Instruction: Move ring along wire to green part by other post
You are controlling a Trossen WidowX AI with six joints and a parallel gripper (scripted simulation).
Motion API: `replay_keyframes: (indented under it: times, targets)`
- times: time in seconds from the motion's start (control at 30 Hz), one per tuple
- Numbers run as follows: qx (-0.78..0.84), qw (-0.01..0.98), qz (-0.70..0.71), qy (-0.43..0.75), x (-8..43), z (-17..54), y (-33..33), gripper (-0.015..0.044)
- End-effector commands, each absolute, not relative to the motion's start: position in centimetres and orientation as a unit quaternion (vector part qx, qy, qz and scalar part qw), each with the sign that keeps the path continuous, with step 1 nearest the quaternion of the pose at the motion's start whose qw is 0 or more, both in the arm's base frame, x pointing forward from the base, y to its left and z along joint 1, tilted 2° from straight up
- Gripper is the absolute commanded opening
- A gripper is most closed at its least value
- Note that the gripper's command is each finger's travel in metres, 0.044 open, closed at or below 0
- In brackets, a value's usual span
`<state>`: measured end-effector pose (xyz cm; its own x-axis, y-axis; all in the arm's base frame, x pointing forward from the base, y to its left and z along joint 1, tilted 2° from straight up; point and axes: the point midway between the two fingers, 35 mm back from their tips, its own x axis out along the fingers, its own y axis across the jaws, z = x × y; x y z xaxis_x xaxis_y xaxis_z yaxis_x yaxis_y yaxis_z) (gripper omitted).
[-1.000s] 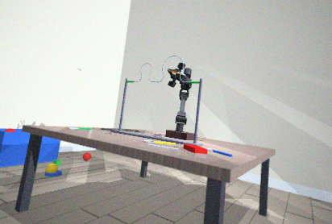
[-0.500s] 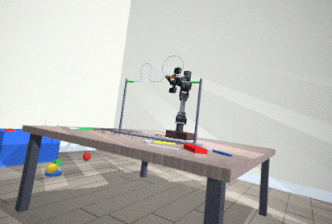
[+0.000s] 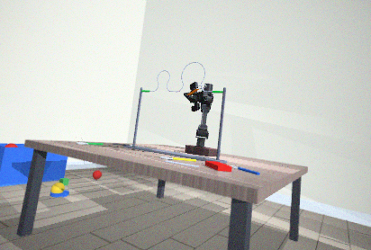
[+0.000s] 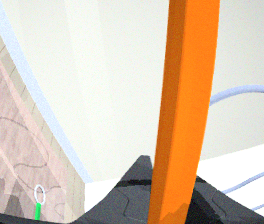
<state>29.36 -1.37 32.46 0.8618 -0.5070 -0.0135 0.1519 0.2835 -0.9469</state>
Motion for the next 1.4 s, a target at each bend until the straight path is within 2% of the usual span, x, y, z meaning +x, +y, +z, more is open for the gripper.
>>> replay_keyframes:
  times: [0.0, 0.7, 1.37]
  targets:
    - [-0.521, 0.815, -0.198, 0.161, 29.6, 30.8, -0.8, -0.015]
    - [-0.287, 0.926, -0.159, 0.189, 30.1, 24.6, 4.7, -0.015]
    - [-0.075, 0.969, -0.119, 0.202, 30.7, 22.1, 11.5, -0.015]
